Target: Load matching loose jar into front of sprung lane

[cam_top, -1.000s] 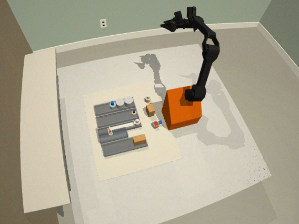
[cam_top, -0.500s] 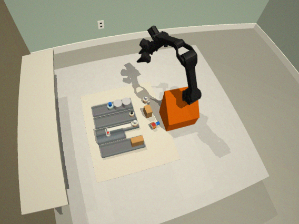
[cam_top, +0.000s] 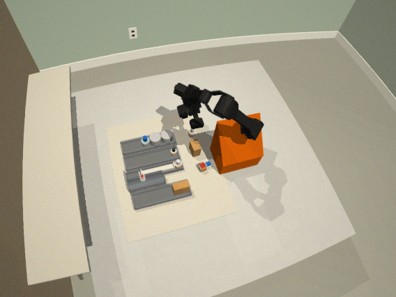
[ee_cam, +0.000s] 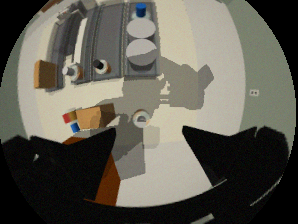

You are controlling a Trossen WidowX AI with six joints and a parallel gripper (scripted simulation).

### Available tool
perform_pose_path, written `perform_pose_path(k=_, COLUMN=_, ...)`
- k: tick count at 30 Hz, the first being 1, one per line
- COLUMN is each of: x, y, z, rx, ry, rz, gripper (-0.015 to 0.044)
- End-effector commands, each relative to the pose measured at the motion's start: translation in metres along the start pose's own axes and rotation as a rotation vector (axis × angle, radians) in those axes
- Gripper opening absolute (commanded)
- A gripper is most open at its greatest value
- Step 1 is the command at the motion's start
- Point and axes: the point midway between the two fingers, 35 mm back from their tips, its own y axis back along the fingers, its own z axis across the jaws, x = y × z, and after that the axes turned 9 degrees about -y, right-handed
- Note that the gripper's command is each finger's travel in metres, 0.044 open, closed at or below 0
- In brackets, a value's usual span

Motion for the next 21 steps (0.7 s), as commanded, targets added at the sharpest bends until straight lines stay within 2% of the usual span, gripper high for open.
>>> perform_pose_path(k=1, x=0.010, y=-0.008, z=0.008, rx=0.017, ry=0.039, rz=0.049, gripper=0.0440)
perform_pose_path(k=5, x=0.010, y=-0.011, z=0.008, rx=0.017, ry=0.038, rz=0.049, gripper=0.0440)
perform_pose_path(k=9, x=0.011, y=-0.044, z=0.010, rx=0.014, ry=0.039, rz=0.049, gripper=0.0440)
perform_pose_path(k=21, x=0.013, y=-0.060, z=0.011, rx=0.013, ry=0.038, rz=0.050, gripper=0.0440)
